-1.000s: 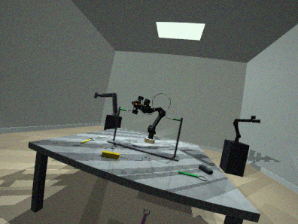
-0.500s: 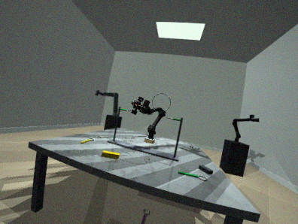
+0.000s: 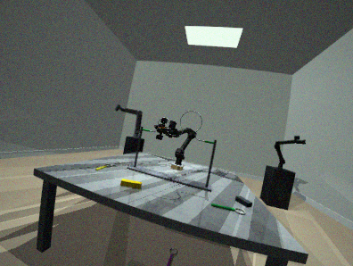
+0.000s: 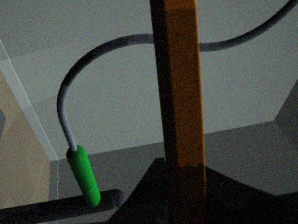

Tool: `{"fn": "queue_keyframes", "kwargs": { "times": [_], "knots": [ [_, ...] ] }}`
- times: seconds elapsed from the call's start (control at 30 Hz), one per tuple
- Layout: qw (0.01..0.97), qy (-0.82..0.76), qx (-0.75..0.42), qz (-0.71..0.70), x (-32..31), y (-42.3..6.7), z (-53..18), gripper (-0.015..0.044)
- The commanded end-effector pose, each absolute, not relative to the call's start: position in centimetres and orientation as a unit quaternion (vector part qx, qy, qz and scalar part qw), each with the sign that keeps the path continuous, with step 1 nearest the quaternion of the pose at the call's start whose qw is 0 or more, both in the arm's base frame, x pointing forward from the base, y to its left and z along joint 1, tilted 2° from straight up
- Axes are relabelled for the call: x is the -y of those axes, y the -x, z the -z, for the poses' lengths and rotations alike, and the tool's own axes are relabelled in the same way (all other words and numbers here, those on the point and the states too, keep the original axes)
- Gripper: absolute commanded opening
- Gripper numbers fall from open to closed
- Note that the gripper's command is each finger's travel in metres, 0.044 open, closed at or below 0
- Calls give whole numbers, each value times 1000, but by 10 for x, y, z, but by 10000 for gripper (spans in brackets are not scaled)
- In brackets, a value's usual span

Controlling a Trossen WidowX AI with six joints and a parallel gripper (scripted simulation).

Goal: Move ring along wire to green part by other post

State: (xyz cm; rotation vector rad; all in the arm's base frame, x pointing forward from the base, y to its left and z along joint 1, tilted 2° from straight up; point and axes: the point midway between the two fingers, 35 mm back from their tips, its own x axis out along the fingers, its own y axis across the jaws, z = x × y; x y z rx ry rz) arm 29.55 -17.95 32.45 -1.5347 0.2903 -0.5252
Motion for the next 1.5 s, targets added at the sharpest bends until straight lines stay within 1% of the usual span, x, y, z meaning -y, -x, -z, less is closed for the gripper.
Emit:
{"fn": "queue_keyframes", "kwargs": {
  "times": [0.0,0.8,1.47],
  "knots": [
    [709,653,-141,227,179,-295,-309,-150],
    [869,422,-194,173,146,-298,-230,-150],
    [946,199,-226,116,87,-300,-187,-150]
  ]
}}
